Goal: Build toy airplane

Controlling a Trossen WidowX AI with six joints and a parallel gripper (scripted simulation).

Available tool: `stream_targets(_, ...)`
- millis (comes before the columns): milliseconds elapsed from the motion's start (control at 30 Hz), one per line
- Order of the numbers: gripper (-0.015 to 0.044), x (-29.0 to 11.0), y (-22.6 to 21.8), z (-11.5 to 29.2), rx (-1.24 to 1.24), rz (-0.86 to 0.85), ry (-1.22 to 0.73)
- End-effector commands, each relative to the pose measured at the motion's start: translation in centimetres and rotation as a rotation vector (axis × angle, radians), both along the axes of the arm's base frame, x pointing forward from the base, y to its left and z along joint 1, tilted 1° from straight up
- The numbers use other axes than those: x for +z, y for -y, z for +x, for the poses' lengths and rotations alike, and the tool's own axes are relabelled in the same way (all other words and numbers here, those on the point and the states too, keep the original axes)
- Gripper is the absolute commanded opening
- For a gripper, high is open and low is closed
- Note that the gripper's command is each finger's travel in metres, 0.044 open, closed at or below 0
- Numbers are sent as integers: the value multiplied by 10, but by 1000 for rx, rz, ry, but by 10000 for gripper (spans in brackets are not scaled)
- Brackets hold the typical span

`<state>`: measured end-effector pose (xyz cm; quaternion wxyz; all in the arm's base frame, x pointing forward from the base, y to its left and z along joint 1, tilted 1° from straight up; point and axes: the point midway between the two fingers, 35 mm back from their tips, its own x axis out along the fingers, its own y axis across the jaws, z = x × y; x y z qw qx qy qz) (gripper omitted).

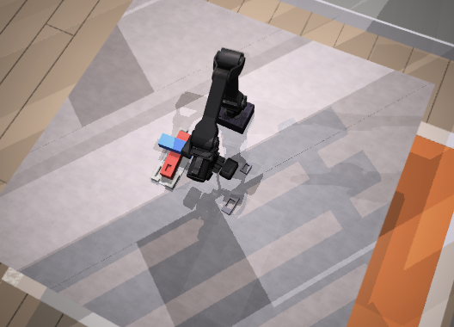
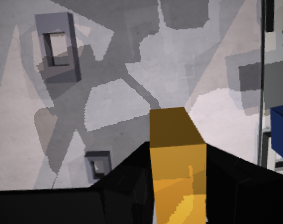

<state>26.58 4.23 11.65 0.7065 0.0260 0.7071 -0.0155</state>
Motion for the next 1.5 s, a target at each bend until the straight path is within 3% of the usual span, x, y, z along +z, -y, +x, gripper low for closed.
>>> stream_targets(0, 0, -1, 6, 5, 4, 7, 0)
stream_targets(1467, 0, -25, 126, 46, 105, -8, 22)
